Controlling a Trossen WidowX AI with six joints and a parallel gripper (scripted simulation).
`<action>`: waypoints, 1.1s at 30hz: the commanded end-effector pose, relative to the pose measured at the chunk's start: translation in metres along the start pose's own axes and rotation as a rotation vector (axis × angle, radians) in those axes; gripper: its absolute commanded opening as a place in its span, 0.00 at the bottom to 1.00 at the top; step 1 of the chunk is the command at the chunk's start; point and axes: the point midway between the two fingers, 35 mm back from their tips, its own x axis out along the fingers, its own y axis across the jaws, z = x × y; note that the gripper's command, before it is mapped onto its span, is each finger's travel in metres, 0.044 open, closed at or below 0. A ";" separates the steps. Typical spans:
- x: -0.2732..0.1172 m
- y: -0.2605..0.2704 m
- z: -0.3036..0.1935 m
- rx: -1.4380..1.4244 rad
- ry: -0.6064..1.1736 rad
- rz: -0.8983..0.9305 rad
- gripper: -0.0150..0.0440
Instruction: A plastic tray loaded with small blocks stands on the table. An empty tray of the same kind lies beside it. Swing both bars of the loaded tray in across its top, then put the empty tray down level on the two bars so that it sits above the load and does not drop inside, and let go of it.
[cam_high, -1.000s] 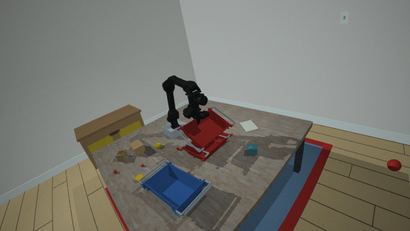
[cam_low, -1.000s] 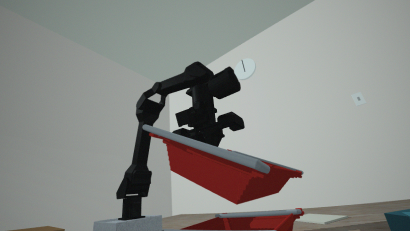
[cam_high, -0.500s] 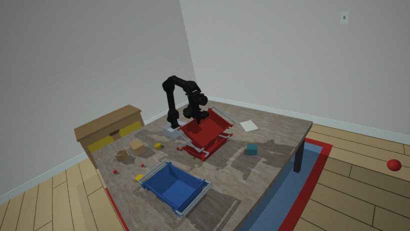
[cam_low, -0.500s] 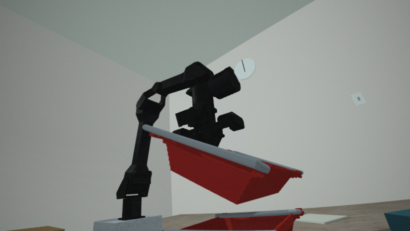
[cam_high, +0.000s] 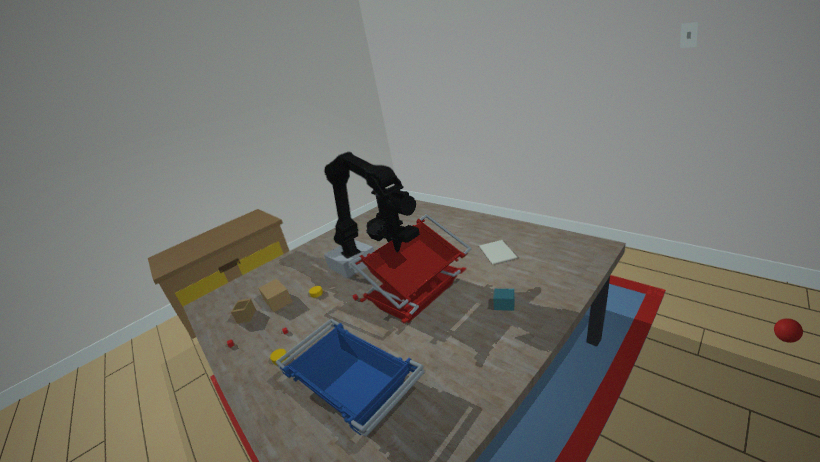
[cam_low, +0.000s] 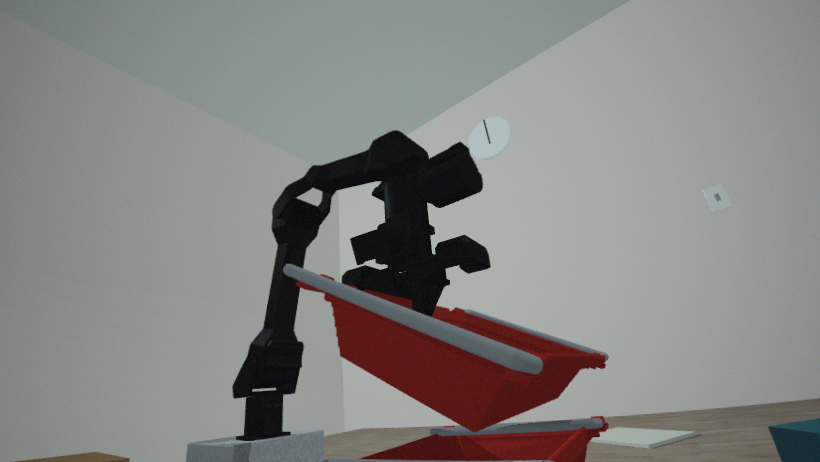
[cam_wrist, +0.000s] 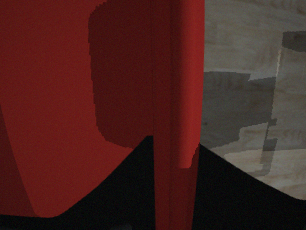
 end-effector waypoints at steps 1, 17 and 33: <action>0.000 0.003 0.000 -0.006 0.000 0.031 0.25; 0.019 0.000 0.000 -0.006 0.000 0.031 0.25; 0.032 -0.010 0.000 -0.006 0.000 0.030 0.25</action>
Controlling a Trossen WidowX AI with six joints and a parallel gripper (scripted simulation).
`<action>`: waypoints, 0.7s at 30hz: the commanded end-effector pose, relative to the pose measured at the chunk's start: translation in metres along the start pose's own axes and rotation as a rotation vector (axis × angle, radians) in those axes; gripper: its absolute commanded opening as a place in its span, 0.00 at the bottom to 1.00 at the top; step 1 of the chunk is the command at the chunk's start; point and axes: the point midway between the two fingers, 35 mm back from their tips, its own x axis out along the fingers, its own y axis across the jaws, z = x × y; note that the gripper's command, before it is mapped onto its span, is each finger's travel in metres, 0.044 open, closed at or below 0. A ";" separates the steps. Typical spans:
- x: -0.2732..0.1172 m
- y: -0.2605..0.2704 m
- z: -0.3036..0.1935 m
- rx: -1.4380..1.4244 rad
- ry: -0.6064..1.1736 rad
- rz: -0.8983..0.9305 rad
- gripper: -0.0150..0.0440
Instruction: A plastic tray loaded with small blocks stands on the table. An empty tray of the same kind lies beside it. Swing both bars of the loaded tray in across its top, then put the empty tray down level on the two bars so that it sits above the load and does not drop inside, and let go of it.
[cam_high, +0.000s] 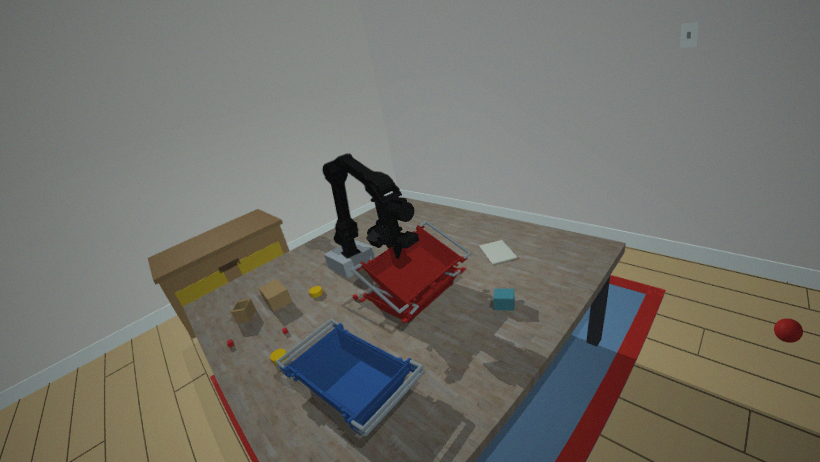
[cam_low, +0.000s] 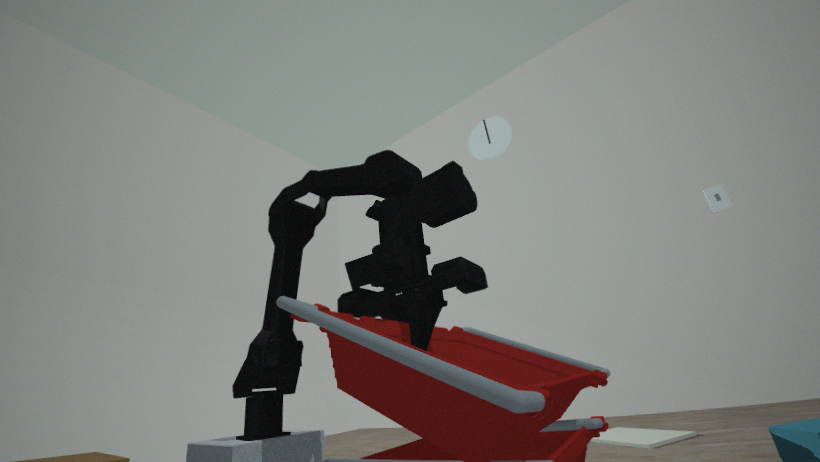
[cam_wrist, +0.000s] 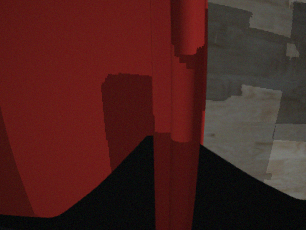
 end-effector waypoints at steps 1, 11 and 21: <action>0.004 -0.004 0.000 -0.005 -0.001 -0.001 0.25; 0.012 -0.010 0.000 -0.005 -0.001 -0.001 0.25; 0.018 -0.013 0.000 -0.005 -0.001 -0.001 0.25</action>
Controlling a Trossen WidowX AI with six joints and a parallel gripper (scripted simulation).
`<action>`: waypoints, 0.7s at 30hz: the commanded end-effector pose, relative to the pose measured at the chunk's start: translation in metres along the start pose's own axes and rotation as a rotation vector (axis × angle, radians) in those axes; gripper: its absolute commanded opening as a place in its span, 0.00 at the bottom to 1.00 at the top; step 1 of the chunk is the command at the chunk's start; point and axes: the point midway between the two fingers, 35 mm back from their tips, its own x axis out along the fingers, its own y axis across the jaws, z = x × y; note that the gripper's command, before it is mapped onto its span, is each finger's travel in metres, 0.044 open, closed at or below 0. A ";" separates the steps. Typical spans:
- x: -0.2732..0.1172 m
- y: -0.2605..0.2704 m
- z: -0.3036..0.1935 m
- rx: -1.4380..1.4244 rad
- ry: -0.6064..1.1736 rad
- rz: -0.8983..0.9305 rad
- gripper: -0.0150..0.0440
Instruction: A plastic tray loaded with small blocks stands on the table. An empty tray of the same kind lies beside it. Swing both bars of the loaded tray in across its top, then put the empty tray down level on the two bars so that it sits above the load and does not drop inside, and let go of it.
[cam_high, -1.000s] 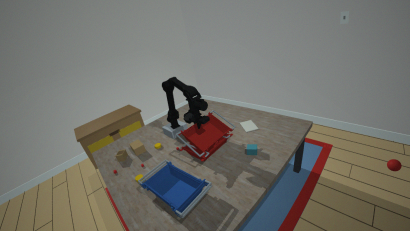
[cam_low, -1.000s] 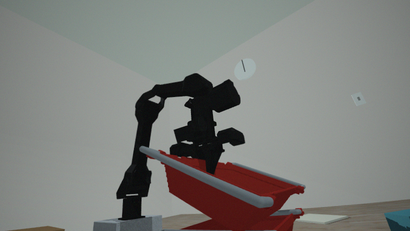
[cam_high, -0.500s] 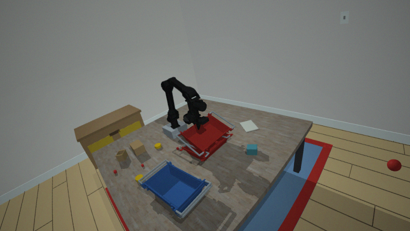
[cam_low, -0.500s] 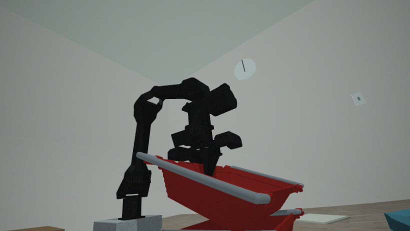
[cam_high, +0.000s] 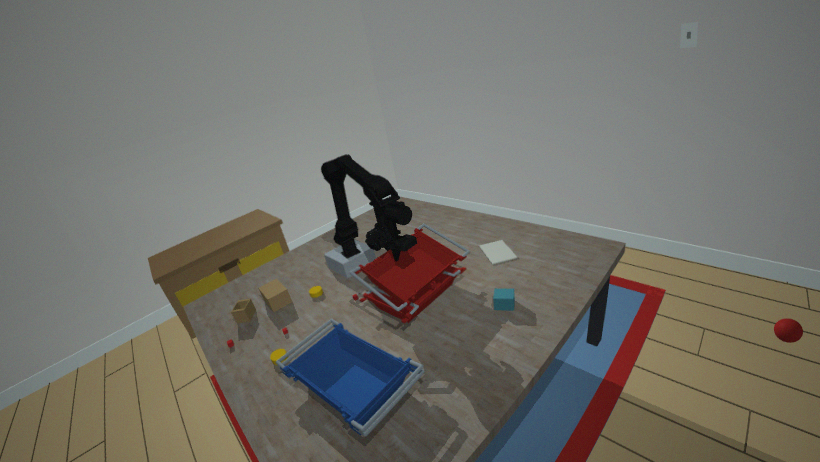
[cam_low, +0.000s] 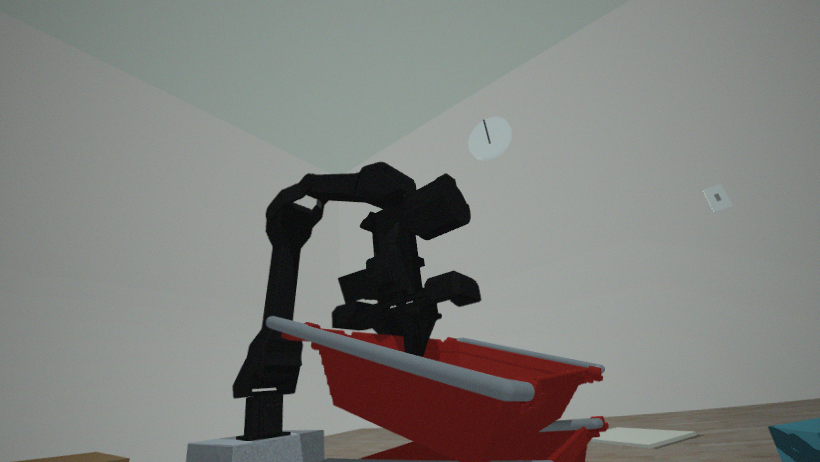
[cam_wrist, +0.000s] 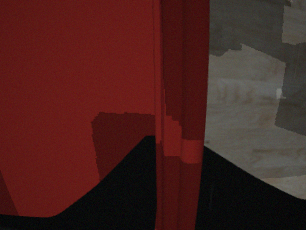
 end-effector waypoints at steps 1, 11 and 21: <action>0.004 -0.003 0.000 -0.005 -0.001 -0.006 0.25; 0.011 -0.006 0.000 -0.005 -0.001 -0.006 0.25; 0.017 -0.008 0.000 -0.005 -0.001 -0.007 0.25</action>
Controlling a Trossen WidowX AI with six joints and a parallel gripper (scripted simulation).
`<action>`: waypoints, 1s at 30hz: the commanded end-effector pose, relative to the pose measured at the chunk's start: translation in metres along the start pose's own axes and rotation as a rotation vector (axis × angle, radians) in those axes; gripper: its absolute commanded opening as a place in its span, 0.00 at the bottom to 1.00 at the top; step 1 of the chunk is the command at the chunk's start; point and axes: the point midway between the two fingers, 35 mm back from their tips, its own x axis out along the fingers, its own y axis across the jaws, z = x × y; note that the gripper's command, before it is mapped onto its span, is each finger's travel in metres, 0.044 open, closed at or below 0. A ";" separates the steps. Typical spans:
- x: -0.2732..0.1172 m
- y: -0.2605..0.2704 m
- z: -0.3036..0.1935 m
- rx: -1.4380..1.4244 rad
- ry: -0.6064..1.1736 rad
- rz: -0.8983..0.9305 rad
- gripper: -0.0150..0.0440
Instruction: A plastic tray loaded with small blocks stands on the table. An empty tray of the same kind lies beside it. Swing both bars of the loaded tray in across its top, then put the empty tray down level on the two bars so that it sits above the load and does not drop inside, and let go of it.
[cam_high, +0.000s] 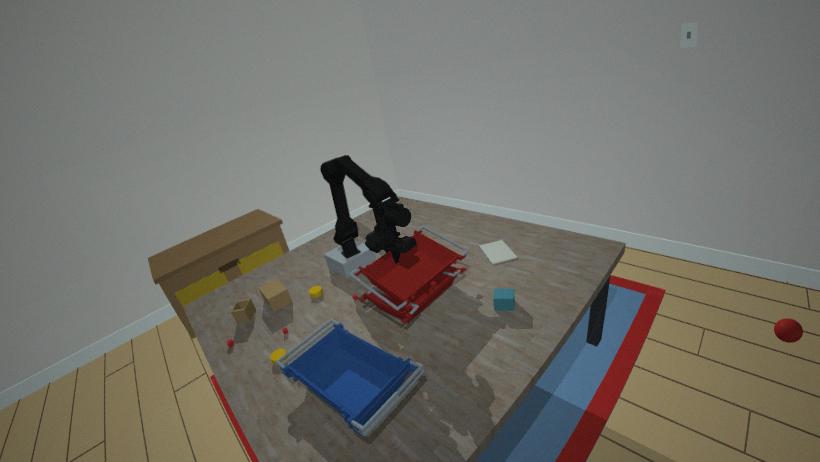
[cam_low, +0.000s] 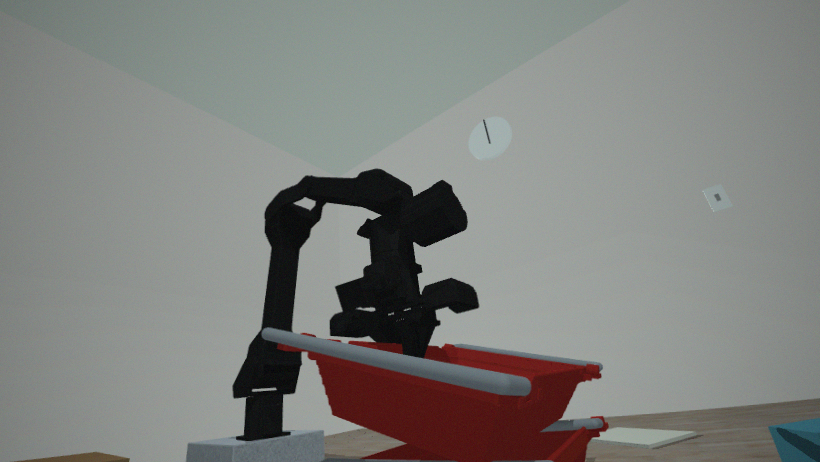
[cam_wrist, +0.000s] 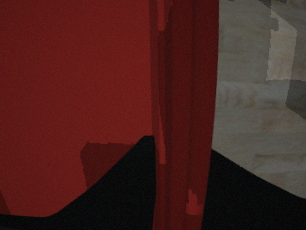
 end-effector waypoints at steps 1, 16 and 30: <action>0.010 -0.005 0.000 -0.004 -0.001 -0.017 0.25; 0.019 -0.008 0.000 -0.004 -0.001 -0.017 0.25; 0.026 -0.010 0.000 -0.004 -0.001 -0.018 0.25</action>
